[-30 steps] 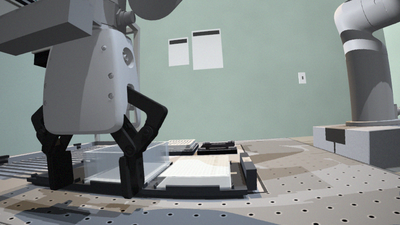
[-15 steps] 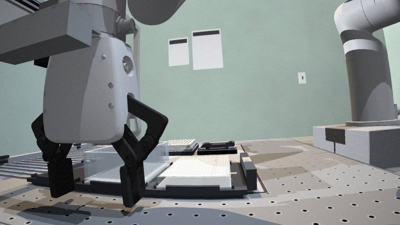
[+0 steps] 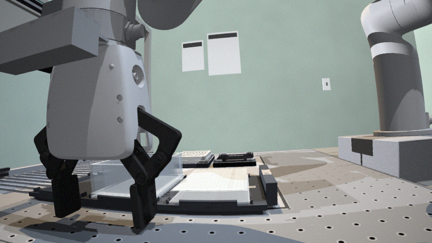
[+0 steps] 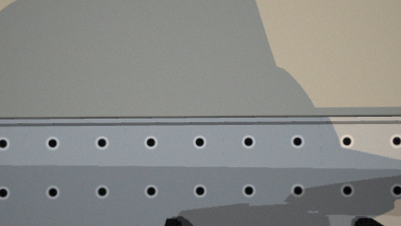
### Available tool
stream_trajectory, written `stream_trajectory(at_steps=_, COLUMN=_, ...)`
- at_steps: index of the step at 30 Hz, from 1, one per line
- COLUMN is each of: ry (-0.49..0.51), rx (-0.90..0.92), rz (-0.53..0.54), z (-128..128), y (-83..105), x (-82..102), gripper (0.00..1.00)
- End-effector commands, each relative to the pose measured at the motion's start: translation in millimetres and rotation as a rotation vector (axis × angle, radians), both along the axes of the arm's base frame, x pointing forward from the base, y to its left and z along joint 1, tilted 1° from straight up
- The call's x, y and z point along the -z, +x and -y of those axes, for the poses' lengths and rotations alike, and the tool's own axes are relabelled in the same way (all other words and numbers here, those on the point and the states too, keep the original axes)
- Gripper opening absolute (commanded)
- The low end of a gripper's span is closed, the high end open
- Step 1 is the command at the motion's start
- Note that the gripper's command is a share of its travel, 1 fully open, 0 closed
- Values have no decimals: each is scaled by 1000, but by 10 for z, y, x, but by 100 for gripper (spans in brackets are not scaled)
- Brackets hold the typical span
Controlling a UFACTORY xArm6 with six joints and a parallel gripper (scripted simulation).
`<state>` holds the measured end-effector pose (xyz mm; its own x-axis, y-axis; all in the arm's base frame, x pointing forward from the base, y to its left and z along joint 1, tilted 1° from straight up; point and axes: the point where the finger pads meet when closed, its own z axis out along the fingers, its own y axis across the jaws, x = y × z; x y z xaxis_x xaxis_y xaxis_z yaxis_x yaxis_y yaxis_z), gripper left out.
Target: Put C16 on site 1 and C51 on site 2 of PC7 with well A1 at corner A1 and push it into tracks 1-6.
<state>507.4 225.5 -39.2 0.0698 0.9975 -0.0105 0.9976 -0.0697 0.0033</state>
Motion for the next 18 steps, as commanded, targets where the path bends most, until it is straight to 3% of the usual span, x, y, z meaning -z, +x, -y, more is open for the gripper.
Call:
stream_trajectory(at_steps=1, ry=2, rx=0, rz=4, z=-2, y=14, x=-17, gripper=100)
stream_trajectory(at_steps=18, ry=2, rx=0, rz=4, z=73, y=9, x=-17, gripper=100)
